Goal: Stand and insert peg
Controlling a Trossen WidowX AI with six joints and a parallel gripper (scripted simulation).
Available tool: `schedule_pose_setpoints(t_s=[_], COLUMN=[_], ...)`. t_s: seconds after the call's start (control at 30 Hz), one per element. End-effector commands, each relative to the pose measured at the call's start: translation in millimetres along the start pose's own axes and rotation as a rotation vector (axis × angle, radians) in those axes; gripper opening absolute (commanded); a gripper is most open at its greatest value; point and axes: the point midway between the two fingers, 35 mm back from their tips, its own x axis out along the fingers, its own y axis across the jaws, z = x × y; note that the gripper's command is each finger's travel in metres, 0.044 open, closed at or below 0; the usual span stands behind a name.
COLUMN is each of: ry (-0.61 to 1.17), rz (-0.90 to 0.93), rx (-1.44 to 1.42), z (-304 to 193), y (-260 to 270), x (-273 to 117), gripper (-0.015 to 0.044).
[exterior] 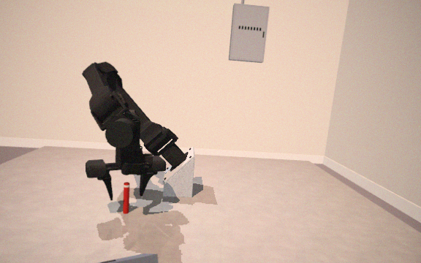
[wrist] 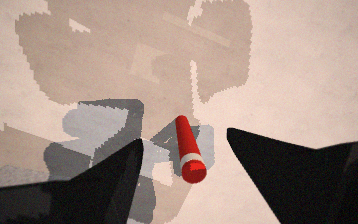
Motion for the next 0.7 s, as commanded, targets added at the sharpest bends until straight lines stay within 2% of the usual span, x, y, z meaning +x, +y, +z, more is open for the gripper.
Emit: schedule_pose_setpoints(t_s=[0.0,0.27,0.5,0.67], ry=[0.0,0.0,0.0,-0.001], rz=[0.001,0.001,0.001,0.003], rx=[0.004,0.004,0.004,0.004], z=[0.0,0.0,0.0,1.1], y=[-0.1,-0.1,-0.1,0.1], x=[-0.2,-0.2,-0.2,-5.0], gripper=[0.0256,0.0046,0.0,0.0])
